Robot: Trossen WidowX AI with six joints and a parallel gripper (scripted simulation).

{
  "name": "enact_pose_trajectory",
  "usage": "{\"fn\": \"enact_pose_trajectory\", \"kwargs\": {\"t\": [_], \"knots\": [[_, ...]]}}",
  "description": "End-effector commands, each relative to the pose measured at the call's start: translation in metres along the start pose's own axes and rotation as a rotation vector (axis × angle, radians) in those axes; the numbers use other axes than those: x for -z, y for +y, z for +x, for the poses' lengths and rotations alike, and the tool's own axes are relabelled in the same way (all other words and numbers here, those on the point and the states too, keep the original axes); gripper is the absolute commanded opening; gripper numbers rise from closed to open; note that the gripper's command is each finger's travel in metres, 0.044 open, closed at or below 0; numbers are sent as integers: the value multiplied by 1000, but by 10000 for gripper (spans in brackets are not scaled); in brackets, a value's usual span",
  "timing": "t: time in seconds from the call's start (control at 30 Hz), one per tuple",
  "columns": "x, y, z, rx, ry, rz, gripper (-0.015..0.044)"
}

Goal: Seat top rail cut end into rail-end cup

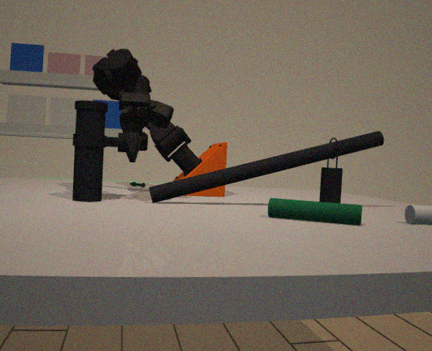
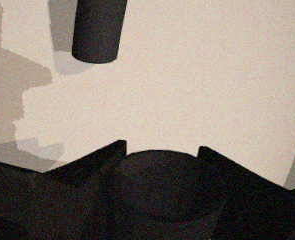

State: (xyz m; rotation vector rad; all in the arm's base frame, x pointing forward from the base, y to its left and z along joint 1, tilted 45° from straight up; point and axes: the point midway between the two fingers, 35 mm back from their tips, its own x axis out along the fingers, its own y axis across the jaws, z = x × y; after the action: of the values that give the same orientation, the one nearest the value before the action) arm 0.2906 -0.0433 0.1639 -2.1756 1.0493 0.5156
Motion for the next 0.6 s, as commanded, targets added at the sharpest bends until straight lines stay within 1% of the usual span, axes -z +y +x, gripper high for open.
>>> {"fn": "enact_pose_trajectory", "kwargs": {"t": [0.0,0.57], "knots": [[-1,1,0,-1,-1,-6,0],[0,-1,1,-1,7,7,0]]}}
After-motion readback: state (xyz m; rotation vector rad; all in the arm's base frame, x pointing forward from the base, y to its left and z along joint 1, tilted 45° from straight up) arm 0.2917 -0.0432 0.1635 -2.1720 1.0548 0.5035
